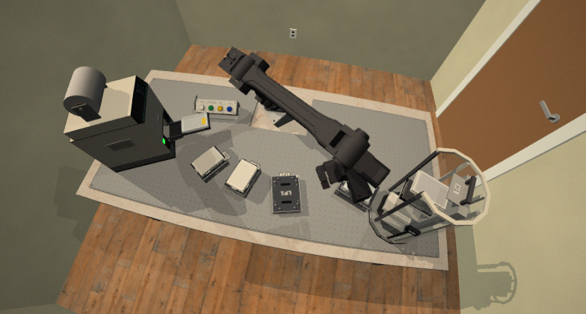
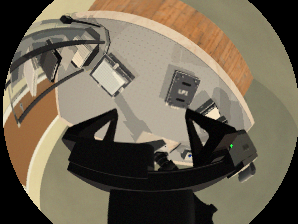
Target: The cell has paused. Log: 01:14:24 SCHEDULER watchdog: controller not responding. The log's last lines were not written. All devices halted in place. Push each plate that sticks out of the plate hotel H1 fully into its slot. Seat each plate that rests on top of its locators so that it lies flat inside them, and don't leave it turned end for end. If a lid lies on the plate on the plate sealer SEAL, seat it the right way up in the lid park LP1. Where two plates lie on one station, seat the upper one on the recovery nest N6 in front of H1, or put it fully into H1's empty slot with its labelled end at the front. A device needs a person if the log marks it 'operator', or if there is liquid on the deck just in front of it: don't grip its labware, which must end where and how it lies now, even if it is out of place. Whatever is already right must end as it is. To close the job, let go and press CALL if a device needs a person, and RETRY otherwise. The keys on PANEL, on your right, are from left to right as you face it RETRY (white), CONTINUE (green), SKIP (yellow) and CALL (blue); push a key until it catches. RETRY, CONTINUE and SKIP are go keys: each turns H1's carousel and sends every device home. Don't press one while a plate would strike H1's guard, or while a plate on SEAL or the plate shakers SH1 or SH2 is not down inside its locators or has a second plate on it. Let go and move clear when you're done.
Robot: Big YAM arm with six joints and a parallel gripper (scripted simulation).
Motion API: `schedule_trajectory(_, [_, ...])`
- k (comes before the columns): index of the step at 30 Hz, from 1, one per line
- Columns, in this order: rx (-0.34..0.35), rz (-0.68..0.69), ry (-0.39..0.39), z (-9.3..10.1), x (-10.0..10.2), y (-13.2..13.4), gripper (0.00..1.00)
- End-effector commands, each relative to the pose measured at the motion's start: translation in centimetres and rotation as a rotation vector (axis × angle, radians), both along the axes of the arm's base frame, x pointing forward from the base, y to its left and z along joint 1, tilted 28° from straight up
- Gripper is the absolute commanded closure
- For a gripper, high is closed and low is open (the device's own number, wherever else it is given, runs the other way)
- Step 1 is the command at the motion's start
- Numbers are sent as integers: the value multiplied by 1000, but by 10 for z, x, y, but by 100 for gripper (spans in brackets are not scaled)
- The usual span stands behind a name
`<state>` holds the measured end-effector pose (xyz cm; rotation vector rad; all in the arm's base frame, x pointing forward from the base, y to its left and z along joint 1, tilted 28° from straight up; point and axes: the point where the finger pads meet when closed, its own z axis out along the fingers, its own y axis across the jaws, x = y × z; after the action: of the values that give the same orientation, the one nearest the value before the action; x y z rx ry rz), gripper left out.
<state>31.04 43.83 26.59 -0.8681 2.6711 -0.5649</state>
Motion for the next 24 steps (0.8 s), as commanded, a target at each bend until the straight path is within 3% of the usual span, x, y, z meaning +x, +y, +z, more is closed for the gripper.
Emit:
schedule_trajectory(1, [4, -4, -5, 11, 13, -17, 0])
schedule_trajectory(13, [2, -4, -5, 26, 30, -41, 0])
schedule_trajectory(24, [155, -348, -119, 39, 39, -72, 0])
